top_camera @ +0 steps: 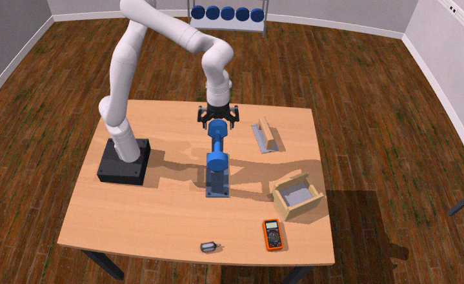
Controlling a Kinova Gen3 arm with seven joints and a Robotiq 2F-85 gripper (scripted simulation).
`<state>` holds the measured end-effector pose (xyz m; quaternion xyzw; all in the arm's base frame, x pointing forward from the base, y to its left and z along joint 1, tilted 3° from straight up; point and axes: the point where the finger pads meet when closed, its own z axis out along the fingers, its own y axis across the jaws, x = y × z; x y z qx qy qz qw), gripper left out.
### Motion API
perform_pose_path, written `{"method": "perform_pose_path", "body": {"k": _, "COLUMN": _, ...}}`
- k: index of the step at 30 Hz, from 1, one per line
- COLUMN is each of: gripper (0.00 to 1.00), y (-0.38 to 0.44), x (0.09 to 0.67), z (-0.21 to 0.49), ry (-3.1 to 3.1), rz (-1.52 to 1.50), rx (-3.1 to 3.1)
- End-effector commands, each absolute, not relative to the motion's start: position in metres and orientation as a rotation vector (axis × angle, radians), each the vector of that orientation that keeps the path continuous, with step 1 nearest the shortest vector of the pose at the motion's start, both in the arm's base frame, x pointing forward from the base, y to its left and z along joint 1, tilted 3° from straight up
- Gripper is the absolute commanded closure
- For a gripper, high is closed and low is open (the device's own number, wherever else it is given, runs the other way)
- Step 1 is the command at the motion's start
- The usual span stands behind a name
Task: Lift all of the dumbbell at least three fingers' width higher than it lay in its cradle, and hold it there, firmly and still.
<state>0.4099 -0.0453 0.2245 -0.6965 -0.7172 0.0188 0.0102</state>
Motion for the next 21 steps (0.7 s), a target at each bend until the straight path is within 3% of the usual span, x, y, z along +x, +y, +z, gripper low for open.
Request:
{"method": "perform_pose_path", "body": {"k": 1, "gripper": 0.0, "y": -0.0461, "x": 0.4104, "z": 0.2249, "ry": -2.22, "rz": 0.058, "rx": -2.19}}
{"method": "perform_pose_path", "body": {"k": 21, "gripper": 0.0, "y": -0.0462, "x": 0.4105, "z": 0.223, "ry": -2.22, "rz": 0.058, "rx": -2.19}}
